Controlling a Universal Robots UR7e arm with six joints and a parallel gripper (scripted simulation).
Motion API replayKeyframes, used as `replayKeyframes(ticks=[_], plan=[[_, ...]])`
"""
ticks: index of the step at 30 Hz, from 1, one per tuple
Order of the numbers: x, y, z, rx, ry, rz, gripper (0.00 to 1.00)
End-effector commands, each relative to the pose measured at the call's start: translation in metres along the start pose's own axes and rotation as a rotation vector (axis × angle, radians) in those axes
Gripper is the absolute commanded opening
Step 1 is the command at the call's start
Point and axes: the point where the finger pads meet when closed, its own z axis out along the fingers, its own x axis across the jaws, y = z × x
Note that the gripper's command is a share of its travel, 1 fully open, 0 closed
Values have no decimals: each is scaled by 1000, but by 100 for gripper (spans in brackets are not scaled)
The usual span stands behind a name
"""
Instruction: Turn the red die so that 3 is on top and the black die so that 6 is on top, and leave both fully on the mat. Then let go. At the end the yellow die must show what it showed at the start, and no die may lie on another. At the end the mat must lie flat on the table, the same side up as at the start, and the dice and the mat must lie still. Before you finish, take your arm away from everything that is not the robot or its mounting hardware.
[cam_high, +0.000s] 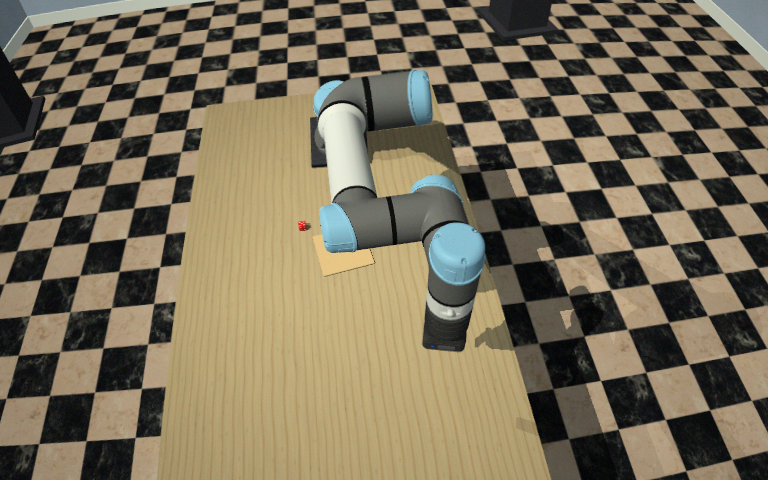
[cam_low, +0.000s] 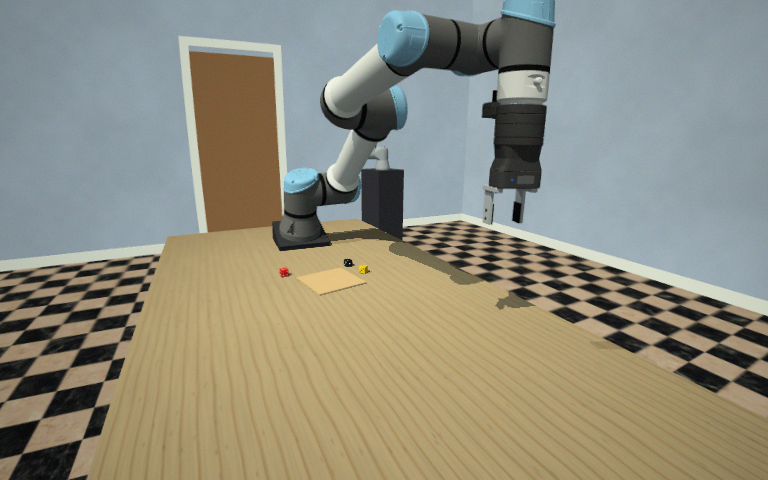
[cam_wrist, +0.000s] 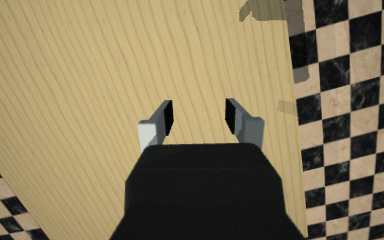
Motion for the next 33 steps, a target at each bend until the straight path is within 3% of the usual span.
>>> replayKeyframes(ticks=[1, 23, 33], plan=[[0, 0, -1, -2, 1, 0, 100], [-1, 0, -2, -2, 1, 1, 100], [-14, 0, -5, 0, -1, 8, 100]])
